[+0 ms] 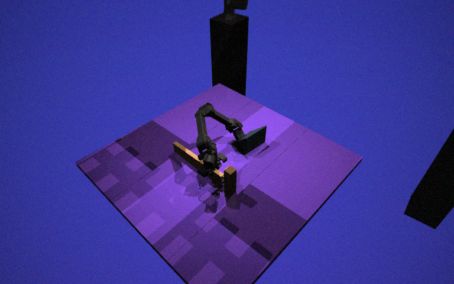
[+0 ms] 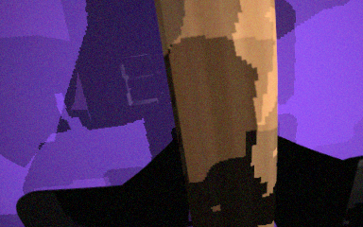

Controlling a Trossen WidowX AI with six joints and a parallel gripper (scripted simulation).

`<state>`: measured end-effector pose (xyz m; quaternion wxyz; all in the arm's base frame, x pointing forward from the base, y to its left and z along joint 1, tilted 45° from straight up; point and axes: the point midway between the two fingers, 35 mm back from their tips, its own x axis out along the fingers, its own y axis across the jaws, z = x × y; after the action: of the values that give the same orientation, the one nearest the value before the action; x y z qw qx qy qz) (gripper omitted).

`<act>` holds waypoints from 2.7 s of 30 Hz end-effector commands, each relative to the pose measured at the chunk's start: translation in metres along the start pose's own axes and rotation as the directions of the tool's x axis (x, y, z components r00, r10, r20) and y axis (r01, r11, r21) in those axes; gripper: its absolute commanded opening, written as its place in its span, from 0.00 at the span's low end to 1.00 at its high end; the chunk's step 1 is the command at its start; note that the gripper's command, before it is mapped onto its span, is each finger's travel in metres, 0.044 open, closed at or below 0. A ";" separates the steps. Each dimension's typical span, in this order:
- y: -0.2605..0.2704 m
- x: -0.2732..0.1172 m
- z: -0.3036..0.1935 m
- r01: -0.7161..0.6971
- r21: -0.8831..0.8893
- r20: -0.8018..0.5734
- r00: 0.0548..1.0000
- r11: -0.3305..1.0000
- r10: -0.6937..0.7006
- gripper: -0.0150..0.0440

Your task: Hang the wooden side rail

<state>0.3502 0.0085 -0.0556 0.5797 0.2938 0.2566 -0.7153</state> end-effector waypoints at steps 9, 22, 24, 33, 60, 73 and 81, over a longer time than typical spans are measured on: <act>0.000 -0.001 -0.003 -0.003 0.002 -0.003 1.000 1.000 0.003 0.25; 0.001 -0.001 -0.004 -0.003 0.002 -0.003 1.000 1.000 0.003 0.25; 0.001 -0.001 -0.005 -0.003 0.002 -0.003 1.000 1.000 0.003 0.25; 0.000 -0.002 -0.006 -0.003 0.002 -0.003 1.000 1.000 0.003 0.25; 0.001 -0.001 -0.008 -0.003 0.002 -0.003 1.000 1.000 0.003 0.25; 0.000 -0.003 -0.010 -0.003 0.002 -0.003 1.000 1.000 0.003 0.25; -0.001 -0.002 -0.010 -0.003 0.002 -0.004 1.000 1.000 0.003 0.25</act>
<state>0.3510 0.0145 -0.0611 0.5796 0.2941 0.2570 -0.7152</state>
